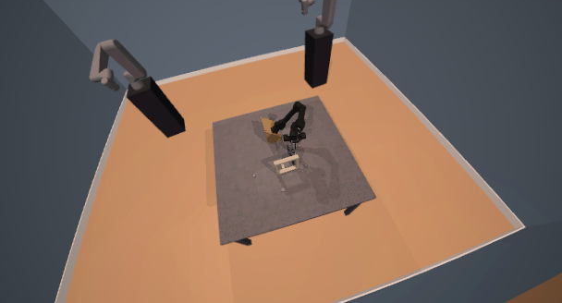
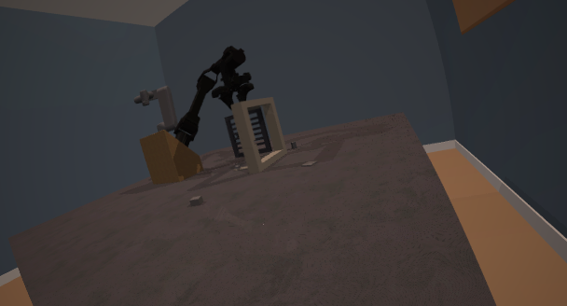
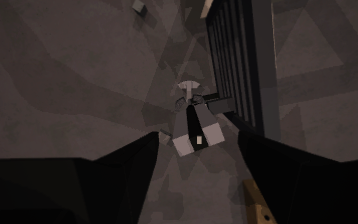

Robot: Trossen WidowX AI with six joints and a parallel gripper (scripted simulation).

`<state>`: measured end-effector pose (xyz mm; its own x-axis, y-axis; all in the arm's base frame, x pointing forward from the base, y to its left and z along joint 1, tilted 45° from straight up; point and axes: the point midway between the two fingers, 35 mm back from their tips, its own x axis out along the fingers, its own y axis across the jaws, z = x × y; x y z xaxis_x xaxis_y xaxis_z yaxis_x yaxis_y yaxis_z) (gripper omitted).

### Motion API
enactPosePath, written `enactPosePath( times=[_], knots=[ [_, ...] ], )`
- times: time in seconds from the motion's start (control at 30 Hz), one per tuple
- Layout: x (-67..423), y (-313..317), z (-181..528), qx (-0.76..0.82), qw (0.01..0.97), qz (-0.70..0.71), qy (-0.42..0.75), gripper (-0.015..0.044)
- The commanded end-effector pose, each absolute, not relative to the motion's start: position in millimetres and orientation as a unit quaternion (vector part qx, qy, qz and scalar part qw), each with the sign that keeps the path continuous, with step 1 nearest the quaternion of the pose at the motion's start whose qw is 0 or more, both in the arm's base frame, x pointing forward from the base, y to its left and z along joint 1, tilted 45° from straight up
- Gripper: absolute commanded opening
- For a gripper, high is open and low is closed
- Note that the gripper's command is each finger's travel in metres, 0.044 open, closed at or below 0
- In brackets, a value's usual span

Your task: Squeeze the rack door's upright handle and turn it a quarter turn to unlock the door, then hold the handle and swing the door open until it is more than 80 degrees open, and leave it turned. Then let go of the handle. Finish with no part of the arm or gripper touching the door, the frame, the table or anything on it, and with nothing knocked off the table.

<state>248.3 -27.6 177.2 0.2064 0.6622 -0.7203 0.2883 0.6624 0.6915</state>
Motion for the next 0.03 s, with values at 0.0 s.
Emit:
enactPosePath(
  times=[0.0],
  knots=[
    [246.3, -32.5, 182.3, 0.384, 0.678, 0.136, 0.612, 0.0283]
  ],
)
